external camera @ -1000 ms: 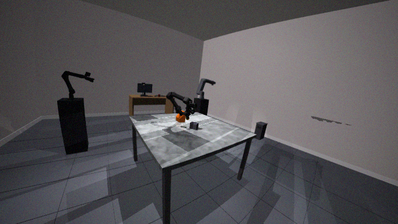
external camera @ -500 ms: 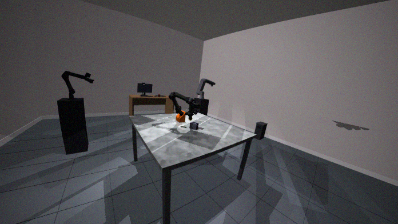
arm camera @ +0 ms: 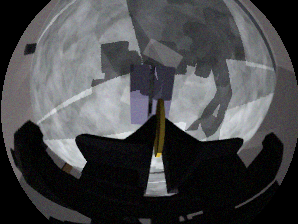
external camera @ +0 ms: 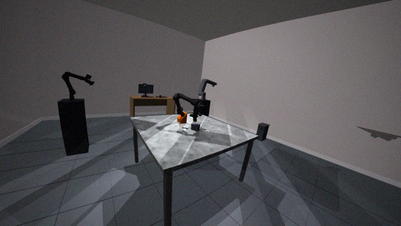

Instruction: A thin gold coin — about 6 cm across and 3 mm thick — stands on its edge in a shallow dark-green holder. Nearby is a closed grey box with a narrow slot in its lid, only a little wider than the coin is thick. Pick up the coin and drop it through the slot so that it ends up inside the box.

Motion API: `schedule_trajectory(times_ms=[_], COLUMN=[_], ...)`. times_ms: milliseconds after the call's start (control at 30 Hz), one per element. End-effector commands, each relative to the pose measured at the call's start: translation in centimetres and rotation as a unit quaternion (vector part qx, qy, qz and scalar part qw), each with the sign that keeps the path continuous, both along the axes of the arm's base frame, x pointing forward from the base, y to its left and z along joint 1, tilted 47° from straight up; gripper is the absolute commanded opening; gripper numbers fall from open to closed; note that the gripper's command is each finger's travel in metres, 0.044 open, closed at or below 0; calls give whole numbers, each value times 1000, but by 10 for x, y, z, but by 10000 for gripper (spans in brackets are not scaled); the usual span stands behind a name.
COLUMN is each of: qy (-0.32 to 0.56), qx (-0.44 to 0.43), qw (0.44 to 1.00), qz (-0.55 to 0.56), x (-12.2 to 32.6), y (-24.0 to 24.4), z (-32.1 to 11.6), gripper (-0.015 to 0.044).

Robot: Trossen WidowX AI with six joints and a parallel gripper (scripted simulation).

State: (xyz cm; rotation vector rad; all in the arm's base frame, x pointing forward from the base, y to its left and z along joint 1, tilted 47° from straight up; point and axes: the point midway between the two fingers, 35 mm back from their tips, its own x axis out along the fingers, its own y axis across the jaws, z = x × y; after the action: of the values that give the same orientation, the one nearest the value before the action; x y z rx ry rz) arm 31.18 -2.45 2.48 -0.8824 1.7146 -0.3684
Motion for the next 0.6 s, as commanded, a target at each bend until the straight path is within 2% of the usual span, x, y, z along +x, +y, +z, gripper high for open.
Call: schedule_trajectory(times_ms=[0,567], qy=[-1,-1], qx=[1,0], qw=[1000,1000], qz=[-2,0], x=[8,7], y=[5,5], z=[-9,-8], gripper=[0,0])
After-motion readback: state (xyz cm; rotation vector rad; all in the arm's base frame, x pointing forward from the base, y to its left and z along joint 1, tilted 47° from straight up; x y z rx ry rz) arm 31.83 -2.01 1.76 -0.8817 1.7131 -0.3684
